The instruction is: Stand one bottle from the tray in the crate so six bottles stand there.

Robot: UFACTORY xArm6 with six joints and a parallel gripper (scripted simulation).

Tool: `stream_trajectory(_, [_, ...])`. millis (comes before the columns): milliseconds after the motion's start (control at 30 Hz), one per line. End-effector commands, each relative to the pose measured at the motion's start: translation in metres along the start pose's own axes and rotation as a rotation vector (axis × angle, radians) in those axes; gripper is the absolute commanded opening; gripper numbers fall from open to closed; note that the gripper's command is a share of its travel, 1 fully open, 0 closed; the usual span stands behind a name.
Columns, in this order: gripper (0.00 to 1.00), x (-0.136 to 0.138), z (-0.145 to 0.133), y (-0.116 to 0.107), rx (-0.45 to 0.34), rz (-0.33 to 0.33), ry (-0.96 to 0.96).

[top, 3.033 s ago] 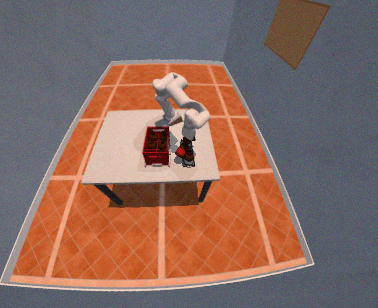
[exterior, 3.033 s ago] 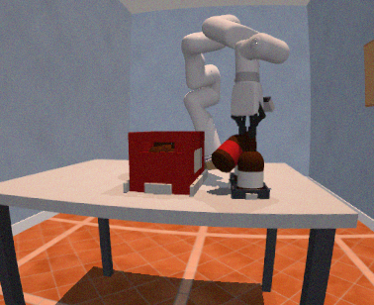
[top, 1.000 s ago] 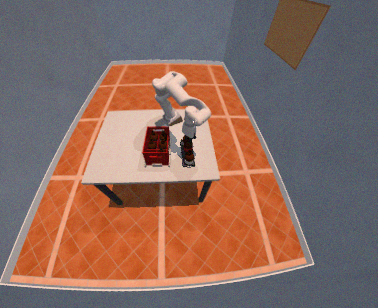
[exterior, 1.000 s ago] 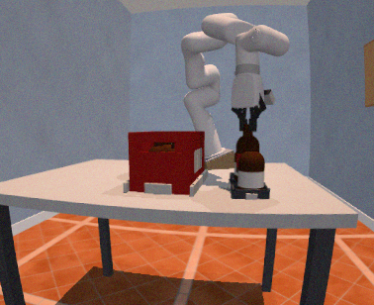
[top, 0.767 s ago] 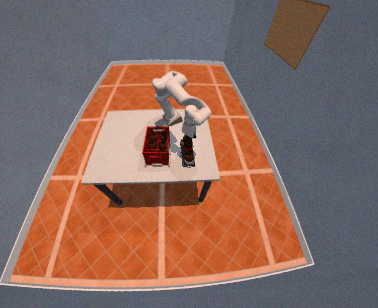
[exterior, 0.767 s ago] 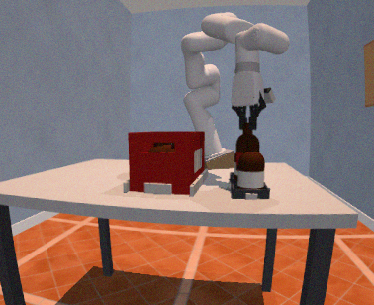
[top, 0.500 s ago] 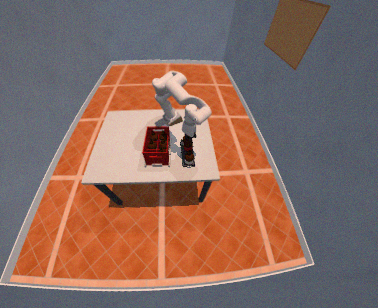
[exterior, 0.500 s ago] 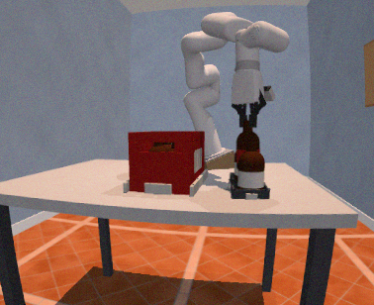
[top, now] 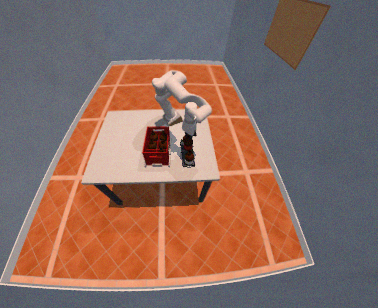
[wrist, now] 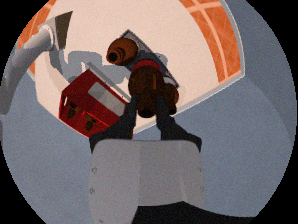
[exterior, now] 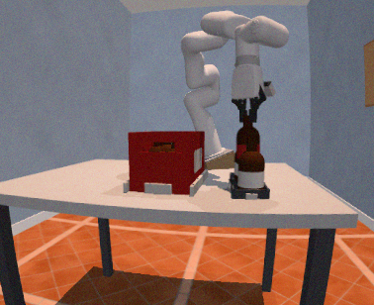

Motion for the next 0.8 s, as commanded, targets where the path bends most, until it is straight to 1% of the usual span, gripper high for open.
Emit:
stream_trajectory(0, [0.0,0.0005,-0.0004,-0.0057,-0.001,-0.003,0.001])
stream_trajectory(300, [0.0,0.0005,-0.0004,-0.0103,-0.001,-0.003,0.001])
stream_trajectory(767, [0.0,0.0005,-0.0004,-0.011,-0.001,-0.003,0.001])
Point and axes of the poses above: the point where the finger pads meet when closed, its own y axis out along the fingers, its own x axis across the jaws, z = x × y, the point moved 3 cm from there along -y, back along the fingers, and after that the axes turned 9 degrees about -y, right-handed, at the moved point
